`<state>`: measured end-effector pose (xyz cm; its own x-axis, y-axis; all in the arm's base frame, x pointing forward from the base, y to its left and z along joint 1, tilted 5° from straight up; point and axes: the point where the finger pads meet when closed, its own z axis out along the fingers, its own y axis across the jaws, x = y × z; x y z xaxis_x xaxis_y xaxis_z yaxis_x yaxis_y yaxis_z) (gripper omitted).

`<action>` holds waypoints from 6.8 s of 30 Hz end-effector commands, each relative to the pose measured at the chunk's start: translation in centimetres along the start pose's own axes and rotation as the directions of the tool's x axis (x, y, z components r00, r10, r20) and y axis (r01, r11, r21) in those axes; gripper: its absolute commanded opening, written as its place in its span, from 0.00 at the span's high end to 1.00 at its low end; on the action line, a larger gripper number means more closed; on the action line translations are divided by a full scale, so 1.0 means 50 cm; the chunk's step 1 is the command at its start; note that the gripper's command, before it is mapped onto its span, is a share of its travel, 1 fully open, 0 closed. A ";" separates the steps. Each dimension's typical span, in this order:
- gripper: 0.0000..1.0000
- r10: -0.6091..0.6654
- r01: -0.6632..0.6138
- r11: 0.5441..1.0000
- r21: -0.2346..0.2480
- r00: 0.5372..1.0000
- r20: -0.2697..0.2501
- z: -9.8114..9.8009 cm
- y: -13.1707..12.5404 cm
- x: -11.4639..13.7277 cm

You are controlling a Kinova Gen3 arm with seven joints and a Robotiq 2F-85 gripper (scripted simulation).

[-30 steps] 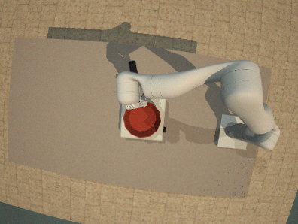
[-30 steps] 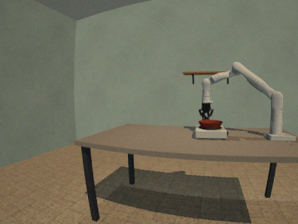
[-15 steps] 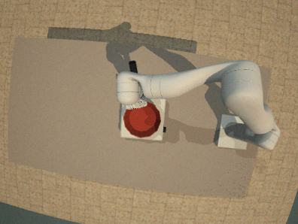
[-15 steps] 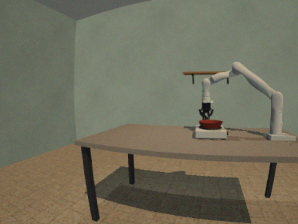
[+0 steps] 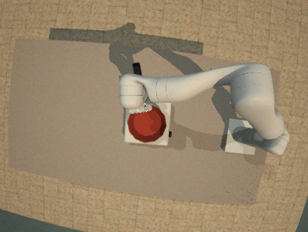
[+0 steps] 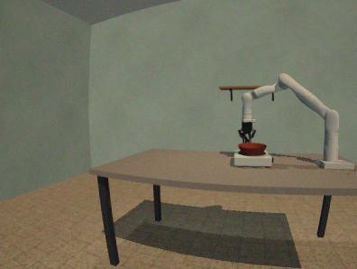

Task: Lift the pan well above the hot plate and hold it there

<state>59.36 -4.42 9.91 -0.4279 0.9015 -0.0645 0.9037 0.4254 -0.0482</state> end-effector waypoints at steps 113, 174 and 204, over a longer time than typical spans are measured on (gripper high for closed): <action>1.00 0.003 -0.003 1.000 -0.002 1.000 0.007 -0.349 0.001 -0.003; 1.00 0.003 -0.003 1.000 -0.002 1.000 0.008 -0.484 0.000 -0.002; 1.00 0.003 -0.003 1.000 -0.003 1.000 0.007 -0.508 -0.002 -0.001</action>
<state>59.69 -2.55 35.01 -0.4255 0.9023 -0.0701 0.9049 0.4229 -0.0490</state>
